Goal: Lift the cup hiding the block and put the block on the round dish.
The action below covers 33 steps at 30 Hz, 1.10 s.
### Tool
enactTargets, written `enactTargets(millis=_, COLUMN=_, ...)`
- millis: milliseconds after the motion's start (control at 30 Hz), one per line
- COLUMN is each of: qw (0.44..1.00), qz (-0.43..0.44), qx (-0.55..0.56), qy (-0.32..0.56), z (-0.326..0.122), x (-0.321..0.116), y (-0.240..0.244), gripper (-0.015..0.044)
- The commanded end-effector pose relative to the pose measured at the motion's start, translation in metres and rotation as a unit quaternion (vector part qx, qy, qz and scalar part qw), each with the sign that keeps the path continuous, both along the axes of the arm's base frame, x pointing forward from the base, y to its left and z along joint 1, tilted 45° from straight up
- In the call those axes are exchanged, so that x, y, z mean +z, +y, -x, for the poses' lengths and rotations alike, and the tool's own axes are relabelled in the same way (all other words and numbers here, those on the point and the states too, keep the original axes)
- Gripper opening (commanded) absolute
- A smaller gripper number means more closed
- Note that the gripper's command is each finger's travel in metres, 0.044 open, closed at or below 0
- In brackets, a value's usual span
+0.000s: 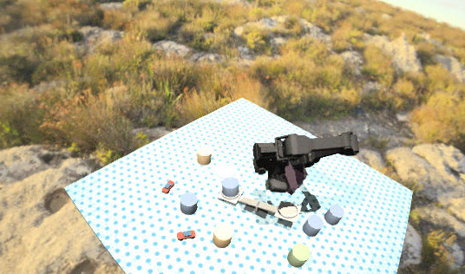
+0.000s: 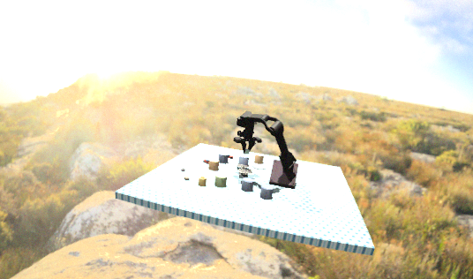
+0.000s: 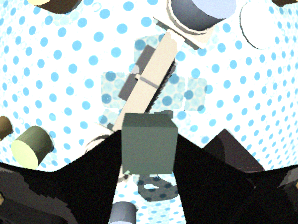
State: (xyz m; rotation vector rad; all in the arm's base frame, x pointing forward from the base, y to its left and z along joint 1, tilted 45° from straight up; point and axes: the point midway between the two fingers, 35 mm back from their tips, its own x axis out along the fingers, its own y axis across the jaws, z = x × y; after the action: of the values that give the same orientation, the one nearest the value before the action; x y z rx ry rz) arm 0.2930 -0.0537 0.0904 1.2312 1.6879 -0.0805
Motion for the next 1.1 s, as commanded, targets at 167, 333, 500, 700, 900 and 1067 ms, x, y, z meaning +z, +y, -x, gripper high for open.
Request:
enactTargets(millis=167, qw=1.0, qz=0.004, qx=0.011, qy=0.0, z=-0.002, x=-0.036, y=-0.025, gripper=0.0)
enactTargets(millis=333, qw=1.0, qz=0.004, qx=0.008, qy=0.001, z=-0.001, x=-0.057, y=-0.039, gripper=0.0)
enactTargets(millis=500, qw=1.0, qz=0.004, qx=0.006, qy=0.002, z=0.001, x=-0.078, y=-0.054, gripper=0.0)
enactTargets(millis=700, qw=1.0, qz=0.005, qx=0.005, qy=0.002, z=0.005, x=-0.104, y=-0.07, gripper=0.0)
enactTargets(millis=900, qw=1.0, qz=0.004, qx=0.004, qy=0.003, z=0.012, x=-0.131, y=-0.085, gripper=0.0)
enactTargets(millis=1067, qw=1.0, qz=0.003, qx=0.004, qy=0.003, z=0.019, x=-0.154, y=-0.096, gripper=0.0)
